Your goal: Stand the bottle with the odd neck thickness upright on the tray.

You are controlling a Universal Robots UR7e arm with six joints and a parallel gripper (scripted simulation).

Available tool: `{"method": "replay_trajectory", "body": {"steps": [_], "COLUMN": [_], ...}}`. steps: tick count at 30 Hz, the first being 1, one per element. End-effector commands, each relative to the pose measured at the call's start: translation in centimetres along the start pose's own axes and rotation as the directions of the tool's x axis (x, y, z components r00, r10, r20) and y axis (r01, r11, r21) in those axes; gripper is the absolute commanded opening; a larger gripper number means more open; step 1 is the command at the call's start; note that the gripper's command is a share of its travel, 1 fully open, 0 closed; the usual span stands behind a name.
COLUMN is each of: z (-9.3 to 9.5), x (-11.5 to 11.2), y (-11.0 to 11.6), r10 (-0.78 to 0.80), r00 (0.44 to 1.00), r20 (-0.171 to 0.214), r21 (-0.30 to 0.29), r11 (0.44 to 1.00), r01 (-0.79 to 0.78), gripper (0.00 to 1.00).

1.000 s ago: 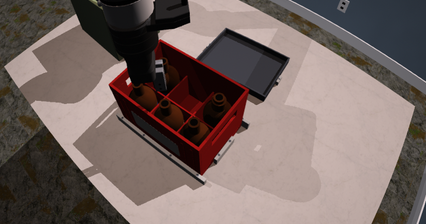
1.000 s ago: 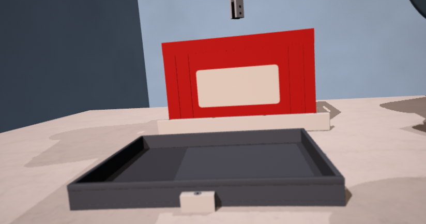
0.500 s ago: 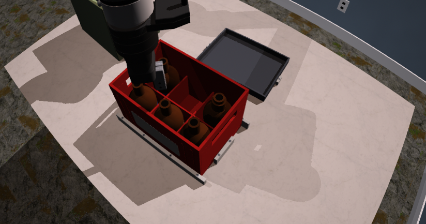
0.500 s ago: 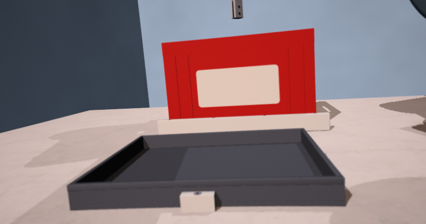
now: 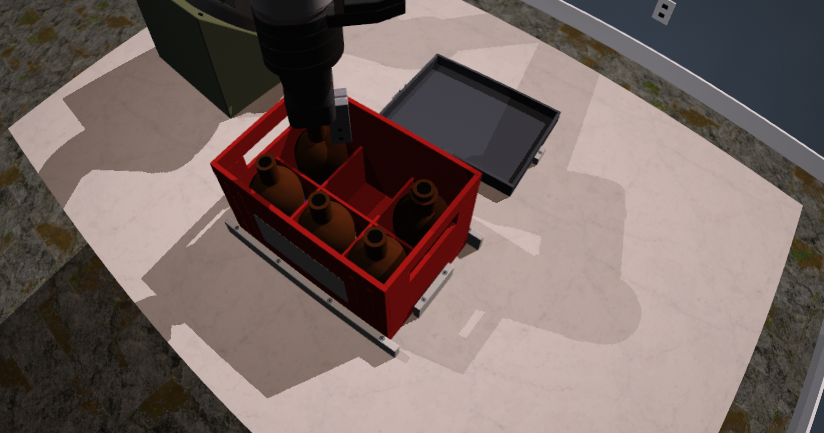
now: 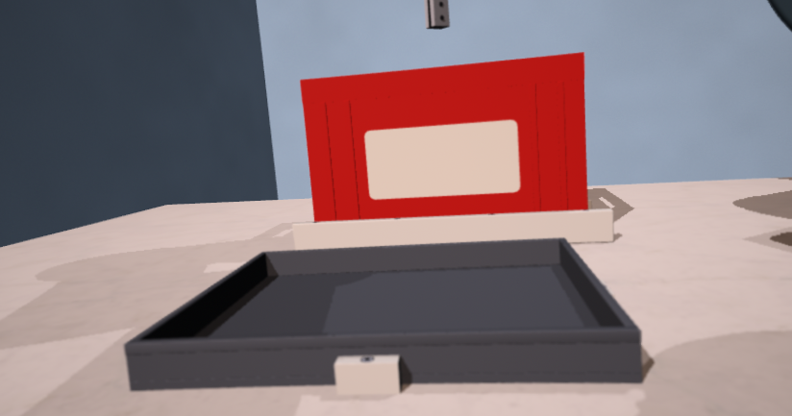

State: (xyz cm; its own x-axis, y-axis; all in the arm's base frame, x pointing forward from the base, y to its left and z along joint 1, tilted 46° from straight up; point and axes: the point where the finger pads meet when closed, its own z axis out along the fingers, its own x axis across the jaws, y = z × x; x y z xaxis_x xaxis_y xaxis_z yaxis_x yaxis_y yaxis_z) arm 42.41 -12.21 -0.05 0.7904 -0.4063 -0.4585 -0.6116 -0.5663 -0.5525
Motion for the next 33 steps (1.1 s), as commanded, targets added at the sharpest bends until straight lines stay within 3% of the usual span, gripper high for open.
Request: {"method": "replay_trajectory", "body": {"steps": [1, 7, 8, 33], "z": [-0.06, -0.04, -0.04, -0.04], "x": [-2.69, -2.89, -2.89, -2.89], "y": [-2.37, -2.53, -2.53, -2.53], "r10": [0.000, 0.000, 0.000, 0.000], "r00": [1.000, 1.000, 1.000, 1.000], "r20": [-0.002, -0.002, -0.002, -0.002], "r21": [0.000, 0.000, 0.000, 0.000], "r11": [1.000, 1.000, 1.000, 1.000], "r01": [0.000, 0.000, 0.000, 0.000], "gripper": [0.00, 0.00, 1.00, 1.00]}}
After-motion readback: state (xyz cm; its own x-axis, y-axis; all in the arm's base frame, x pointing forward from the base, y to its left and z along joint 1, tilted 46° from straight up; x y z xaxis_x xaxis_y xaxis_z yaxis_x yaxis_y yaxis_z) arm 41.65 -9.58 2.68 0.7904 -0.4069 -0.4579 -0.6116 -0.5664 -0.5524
